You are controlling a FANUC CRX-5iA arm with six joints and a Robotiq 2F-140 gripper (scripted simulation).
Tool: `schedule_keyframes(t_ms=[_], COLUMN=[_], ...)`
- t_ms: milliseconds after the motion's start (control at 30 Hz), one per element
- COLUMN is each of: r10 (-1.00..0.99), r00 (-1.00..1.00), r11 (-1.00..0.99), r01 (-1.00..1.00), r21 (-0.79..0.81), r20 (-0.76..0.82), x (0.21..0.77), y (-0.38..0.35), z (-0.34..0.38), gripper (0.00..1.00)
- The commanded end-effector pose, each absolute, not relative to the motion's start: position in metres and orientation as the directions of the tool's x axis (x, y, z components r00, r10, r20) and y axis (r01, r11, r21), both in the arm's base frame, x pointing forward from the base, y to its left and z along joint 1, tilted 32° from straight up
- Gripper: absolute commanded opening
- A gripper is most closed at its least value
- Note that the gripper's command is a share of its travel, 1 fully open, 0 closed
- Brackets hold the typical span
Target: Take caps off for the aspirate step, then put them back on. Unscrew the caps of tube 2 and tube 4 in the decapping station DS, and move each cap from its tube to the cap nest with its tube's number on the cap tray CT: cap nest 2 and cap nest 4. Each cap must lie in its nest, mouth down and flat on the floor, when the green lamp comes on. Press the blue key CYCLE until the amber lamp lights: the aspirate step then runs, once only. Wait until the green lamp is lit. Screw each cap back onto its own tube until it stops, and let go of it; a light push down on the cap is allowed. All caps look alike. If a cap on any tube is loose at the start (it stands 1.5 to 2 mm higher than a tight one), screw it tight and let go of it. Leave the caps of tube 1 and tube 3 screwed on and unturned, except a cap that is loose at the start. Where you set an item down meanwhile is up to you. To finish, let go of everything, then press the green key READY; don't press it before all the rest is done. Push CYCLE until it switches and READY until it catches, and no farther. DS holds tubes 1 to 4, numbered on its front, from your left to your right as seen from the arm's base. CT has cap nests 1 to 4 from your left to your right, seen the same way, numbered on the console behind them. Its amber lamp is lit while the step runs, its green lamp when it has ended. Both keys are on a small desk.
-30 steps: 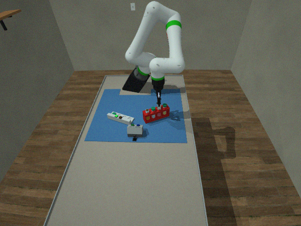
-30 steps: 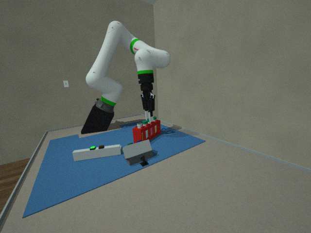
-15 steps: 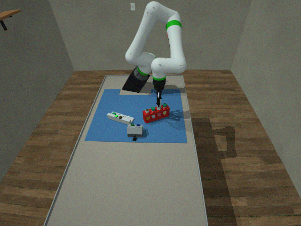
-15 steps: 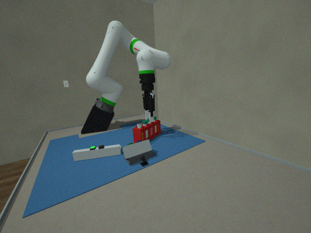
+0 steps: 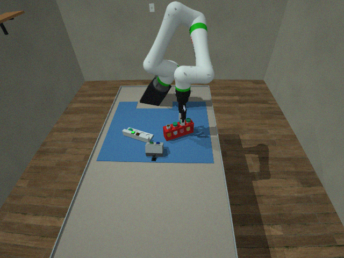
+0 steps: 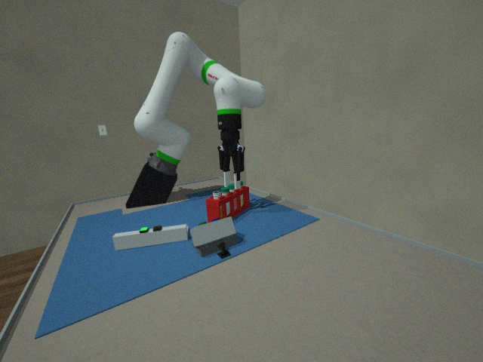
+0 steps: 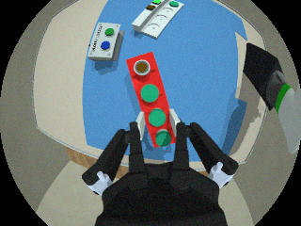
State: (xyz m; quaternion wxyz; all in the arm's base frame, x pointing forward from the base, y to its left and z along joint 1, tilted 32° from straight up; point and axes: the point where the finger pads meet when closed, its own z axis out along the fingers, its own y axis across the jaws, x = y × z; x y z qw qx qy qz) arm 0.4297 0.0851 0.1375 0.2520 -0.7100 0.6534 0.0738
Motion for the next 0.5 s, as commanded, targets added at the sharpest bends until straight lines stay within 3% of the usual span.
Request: schedule_keyframes(t_ms=[0, 300, 467], r10=[-0.85, -0.704, -0.704], r00=[0.366, 0.677, 0.677], r11=[-0.228, -0.528, -0.528], r01=[-0.903, -0.702, -0.702], r21=[-0.364, -0.478, -0.478], r20=[-0.378, -0.215, -0.215], x=[0.4298, 0.4298, 0.4297], y=[0.0849, 0.0849, 0.0849], z=[0.1375, 0.1375, 0.1375], gripper=[0.35, 0.35, 0.35])
